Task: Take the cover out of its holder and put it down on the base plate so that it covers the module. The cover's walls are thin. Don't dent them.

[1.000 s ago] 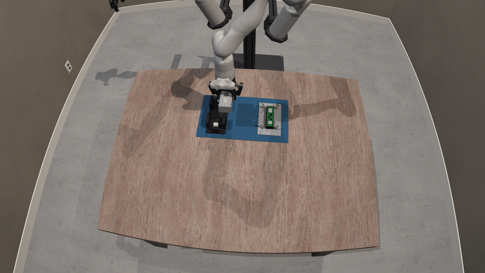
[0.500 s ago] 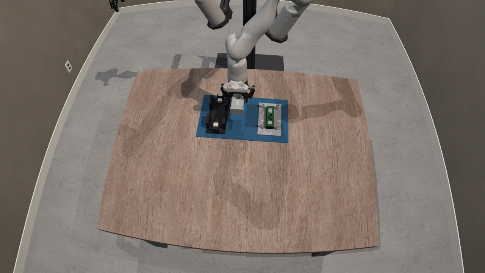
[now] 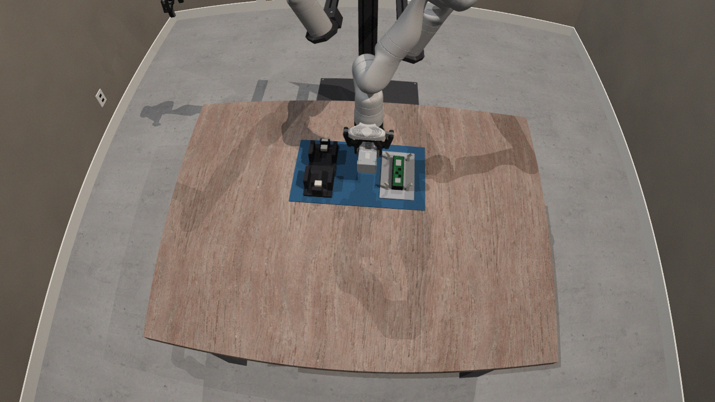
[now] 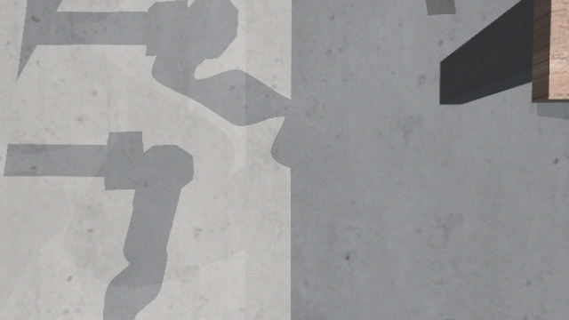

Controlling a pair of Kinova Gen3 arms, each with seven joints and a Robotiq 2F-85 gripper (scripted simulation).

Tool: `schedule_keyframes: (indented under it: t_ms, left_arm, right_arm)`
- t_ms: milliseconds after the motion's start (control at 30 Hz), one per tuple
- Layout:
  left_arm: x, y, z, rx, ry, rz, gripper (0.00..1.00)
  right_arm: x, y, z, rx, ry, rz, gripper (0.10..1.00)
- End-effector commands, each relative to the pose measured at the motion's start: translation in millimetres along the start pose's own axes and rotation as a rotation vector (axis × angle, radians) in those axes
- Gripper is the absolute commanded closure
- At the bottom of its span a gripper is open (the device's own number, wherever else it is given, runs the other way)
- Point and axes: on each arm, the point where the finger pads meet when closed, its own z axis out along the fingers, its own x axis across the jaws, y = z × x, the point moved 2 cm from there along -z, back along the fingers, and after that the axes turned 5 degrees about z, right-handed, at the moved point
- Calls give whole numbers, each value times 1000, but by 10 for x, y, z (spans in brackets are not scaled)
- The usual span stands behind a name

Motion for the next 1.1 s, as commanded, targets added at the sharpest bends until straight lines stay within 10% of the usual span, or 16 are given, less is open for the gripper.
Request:
schedule_keyframes:
  t_ms: [0, 667, 1067]
  left_arm:
    - [-159, 4, 35, 3, 1, 0, 1000]
    - [-904, 68, 255, 3, 1, 0, 1000]
    - [-900, 68, 330, 3, 1, 0, 1000]
  right_arm:
    - [-1, 3, -5, -1, 1, 0, 100]
    - [-1, 3, -5, -1, 1, 0, 100]
    - [-1, 3, -5, -1, 1, 0, 100]
